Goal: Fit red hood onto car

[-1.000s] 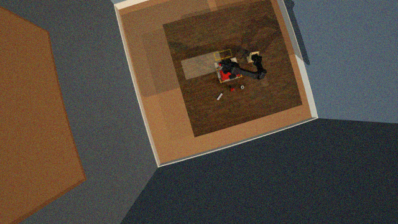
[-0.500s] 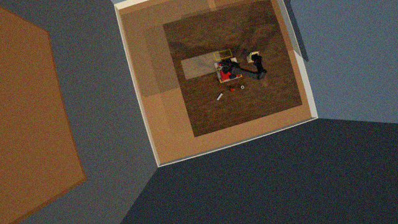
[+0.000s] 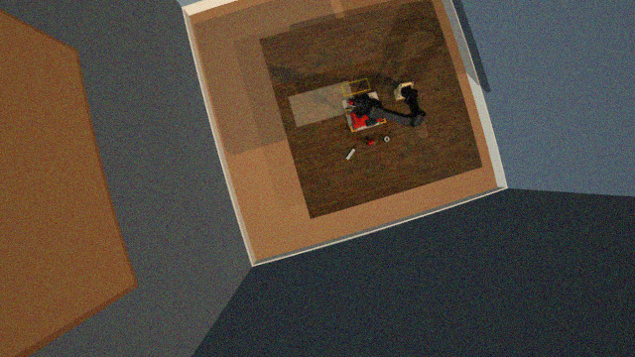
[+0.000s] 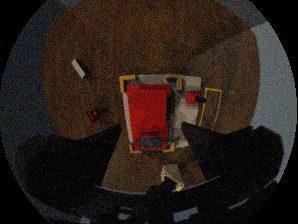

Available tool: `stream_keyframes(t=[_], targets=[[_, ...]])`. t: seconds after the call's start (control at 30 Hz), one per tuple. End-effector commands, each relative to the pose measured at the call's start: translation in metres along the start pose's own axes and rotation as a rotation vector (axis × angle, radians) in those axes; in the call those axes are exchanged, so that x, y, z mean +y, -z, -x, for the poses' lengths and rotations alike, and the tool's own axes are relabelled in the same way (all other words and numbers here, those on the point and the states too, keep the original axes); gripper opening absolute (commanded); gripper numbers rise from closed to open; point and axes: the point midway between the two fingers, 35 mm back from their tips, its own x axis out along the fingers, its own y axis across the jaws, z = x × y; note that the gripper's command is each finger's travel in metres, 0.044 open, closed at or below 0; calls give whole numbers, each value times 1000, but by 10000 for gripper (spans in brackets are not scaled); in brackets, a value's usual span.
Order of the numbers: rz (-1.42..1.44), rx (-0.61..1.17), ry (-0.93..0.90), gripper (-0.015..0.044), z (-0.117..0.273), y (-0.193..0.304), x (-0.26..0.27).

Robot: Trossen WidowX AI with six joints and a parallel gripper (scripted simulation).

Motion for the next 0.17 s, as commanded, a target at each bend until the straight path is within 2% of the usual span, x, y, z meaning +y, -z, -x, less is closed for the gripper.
stream_keyframes(t=[0.0,0.13], targets=[[3,2,3,440,0,0,0],[3,2,3,440,0,0,0]])
